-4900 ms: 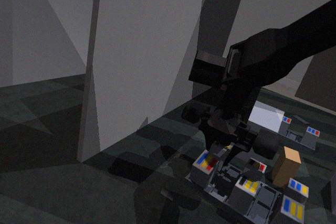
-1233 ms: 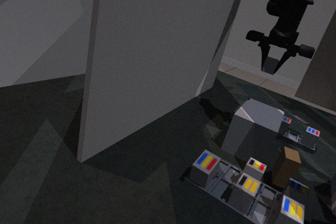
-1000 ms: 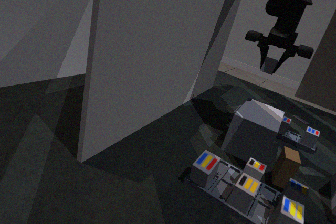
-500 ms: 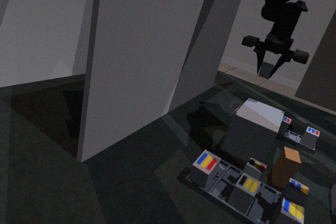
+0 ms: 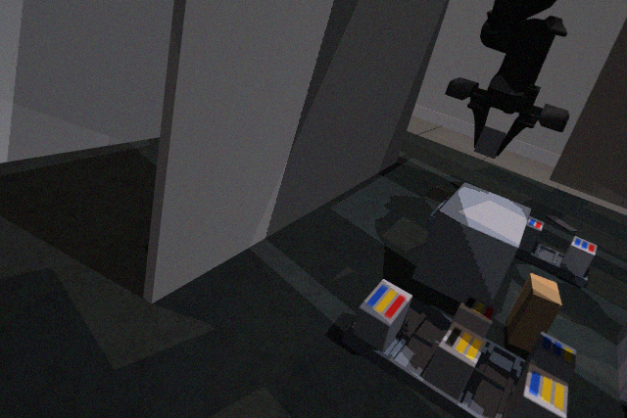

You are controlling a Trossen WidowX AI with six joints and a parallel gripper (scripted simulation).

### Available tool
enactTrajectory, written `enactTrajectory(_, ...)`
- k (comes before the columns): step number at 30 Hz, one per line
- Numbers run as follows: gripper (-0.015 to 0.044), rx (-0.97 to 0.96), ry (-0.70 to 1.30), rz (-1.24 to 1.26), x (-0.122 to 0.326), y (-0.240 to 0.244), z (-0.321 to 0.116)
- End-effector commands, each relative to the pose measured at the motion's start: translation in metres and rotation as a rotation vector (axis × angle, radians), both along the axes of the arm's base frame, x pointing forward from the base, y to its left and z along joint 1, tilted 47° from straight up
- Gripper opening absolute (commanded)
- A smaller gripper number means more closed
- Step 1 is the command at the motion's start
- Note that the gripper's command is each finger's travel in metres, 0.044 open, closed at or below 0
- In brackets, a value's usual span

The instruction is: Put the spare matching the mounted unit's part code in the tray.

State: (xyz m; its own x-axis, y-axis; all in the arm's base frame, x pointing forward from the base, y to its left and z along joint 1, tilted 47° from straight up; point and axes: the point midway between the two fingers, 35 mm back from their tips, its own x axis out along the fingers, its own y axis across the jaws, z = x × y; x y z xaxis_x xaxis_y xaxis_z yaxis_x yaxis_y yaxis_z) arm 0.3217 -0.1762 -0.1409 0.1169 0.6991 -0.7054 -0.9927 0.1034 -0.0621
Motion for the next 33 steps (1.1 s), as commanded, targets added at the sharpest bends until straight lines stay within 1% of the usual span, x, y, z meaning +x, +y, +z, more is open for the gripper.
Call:
enactTrajectory(1,0.0,0.014,0.012,-0.007,-0.002,0.008,-0.008)
enactTrajectory(33,0.0,0.016,0.011,-0.007,0.004,0.039,-0.037)
